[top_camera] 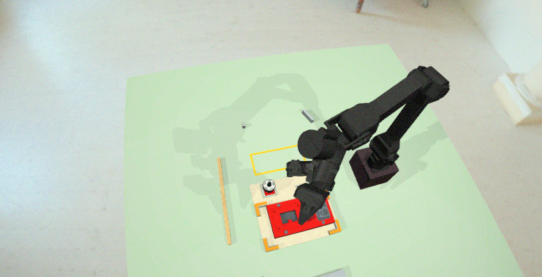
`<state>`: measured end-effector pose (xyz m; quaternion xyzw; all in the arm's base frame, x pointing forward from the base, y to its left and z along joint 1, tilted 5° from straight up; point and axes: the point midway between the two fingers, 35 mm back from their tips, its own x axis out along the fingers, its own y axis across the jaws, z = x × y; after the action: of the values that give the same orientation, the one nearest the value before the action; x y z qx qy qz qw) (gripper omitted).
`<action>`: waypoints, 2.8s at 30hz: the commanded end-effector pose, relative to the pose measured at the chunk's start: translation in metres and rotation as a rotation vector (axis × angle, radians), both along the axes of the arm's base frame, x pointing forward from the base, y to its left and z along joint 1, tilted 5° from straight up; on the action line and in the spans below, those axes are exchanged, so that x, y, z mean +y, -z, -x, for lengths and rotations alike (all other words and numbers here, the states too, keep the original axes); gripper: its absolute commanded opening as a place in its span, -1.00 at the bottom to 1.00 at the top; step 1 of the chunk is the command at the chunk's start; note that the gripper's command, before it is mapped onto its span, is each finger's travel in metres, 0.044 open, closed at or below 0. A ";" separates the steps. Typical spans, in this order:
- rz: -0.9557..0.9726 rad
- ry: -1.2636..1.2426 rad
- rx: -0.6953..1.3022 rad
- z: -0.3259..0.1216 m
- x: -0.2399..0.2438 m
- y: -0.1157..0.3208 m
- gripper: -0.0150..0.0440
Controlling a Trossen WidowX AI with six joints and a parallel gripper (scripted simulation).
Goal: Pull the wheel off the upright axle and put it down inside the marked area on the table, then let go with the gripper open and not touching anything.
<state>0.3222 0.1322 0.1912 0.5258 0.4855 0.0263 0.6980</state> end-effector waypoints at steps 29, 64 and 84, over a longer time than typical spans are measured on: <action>0.389 0.795 0.717 -0.041 -0.167 0.118 0.53; 0.389 0.797 0.737 -0.043 -0.173 0.186 0.05; 0.389 0.796 0.734 -0.043 -0.173 0.181 -0.49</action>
<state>0.3664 -0.0406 0.0089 0.5053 0.4558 -0.5119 0.5243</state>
